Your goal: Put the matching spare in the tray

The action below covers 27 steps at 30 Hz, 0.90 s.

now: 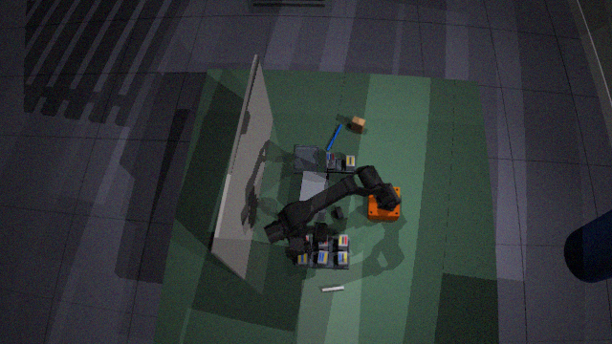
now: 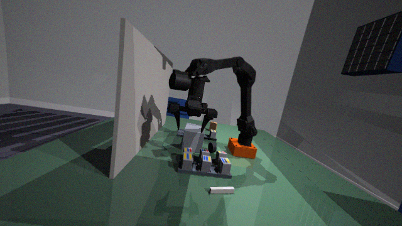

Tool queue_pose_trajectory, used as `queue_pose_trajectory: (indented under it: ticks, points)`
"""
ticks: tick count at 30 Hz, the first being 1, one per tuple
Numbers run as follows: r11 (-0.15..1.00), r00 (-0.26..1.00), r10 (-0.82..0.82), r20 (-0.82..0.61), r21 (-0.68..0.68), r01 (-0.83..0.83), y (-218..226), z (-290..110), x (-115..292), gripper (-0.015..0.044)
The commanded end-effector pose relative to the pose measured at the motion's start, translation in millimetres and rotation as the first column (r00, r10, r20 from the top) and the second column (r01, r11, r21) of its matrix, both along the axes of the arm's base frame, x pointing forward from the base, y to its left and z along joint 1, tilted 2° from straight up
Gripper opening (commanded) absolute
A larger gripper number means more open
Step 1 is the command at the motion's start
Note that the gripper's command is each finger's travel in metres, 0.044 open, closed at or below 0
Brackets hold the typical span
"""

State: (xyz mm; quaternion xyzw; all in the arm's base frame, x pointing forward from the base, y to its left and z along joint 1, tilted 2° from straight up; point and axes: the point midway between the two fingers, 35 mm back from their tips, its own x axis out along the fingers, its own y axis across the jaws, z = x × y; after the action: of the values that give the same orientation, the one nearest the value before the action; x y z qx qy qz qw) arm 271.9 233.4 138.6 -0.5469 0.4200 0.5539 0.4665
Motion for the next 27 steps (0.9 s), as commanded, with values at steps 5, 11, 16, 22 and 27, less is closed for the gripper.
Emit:
queue_pose_trajectory:
  ticks: [5,11,16,22,27]
  points:
    - [1.0,1.0,0.03,0.01,0.0,-0.03,-2,-15,0,0.0335]
    - [1.0,1.0,0.03,0.01,-0.001,-0.03,-6,-40,0,0.03]
    - [1.0,1.0,0.03,0.01,-0.001,-0.03,-6,-40,0,0.03]
    - [1.0,1.0,0.03,0.01,-0.001,-0.03,-6,-45,1,0.03]
    - [1.0,1.0,0.03,0.01,-0.001,-0.03,-5,-53,2,0.03]
